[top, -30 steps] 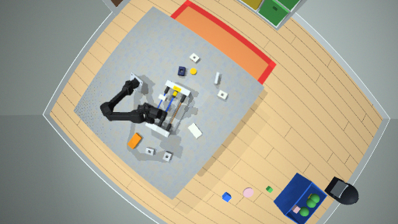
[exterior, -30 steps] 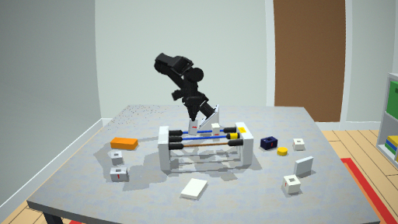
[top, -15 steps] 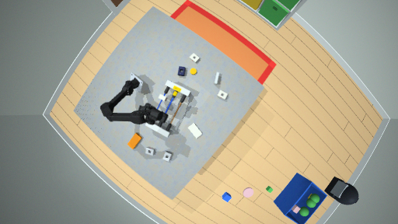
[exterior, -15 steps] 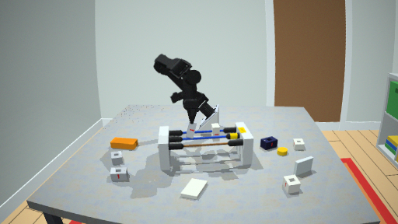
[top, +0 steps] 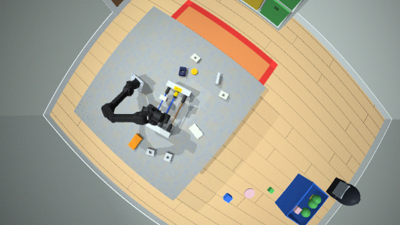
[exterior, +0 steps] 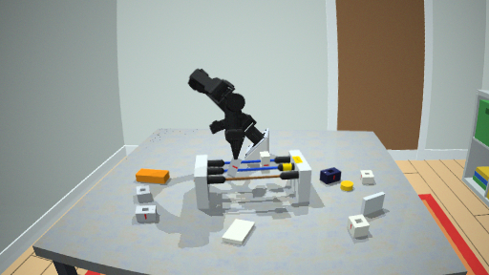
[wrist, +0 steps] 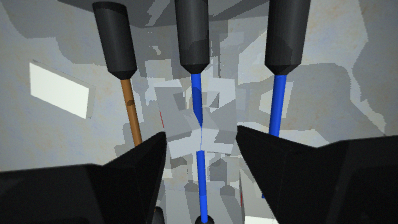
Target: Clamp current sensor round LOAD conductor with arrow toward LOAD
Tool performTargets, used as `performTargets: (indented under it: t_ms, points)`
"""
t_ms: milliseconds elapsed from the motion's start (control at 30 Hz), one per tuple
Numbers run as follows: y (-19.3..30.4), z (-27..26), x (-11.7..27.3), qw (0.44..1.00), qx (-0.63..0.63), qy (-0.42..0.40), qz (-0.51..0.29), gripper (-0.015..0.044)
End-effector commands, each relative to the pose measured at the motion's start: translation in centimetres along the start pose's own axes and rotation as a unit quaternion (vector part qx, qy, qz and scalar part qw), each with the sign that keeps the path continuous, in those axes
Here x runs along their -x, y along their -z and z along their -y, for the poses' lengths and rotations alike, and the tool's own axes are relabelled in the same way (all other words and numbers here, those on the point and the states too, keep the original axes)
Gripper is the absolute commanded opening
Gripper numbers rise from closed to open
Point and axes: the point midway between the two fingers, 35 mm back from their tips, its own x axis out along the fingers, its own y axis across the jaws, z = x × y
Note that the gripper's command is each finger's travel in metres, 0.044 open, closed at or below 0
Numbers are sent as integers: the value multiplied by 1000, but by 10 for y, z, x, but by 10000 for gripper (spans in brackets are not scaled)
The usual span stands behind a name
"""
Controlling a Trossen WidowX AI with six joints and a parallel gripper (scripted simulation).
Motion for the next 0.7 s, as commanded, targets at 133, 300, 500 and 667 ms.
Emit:
performTargets:
  t_ms: [133,300,500,667]
  points:
    - [0,1,-13,1000,4,0,3,0]
    - [-1,1,-11,1000,0,0,1,0]
    - [-1,1,-11,1000,0,0,1,0]
    - [-1,1,-11,1000,0,0,1,0]
